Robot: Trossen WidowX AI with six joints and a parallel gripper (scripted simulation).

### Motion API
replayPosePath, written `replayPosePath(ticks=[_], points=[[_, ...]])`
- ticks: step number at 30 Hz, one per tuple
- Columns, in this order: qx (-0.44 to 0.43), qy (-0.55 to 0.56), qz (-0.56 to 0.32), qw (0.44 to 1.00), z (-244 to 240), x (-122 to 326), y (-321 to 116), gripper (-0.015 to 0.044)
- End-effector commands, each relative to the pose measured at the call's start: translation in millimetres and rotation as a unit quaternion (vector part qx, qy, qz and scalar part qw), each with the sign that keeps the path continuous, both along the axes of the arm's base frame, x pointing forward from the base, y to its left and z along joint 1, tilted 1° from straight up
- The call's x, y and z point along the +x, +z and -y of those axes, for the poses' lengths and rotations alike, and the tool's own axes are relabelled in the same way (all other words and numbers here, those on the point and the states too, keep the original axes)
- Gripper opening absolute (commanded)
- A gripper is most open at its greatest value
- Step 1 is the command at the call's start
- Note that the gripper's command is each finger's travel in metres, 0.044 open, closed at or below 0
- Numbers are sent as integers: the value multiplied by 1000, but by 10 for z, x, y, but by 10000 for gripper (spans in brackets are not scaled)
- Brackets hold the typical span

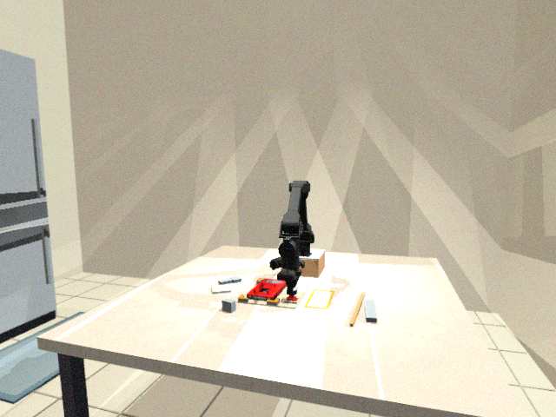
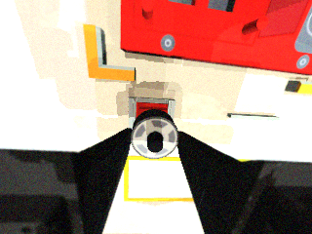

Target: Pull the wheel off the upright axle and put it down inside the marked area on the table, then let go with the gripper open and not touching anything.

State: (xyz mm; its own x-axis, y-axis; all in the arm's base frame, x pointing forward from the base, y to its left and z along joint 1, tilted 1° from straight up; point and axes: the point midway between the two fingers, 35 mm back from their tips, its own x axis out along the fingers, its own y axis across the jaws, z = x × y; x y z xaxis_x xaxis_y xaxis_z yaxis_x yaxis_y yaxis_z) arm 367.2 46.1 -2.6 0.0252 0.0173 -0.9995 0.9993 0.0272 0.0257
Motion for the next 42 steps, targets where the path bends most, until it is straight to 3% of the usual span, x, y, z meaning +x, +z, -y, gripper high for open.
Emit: replayPosePath(ticks=[1,42], points=[[0,1,0,1000,2,-11,56,0],[0,1,2,1000,4,-14,192,0]])
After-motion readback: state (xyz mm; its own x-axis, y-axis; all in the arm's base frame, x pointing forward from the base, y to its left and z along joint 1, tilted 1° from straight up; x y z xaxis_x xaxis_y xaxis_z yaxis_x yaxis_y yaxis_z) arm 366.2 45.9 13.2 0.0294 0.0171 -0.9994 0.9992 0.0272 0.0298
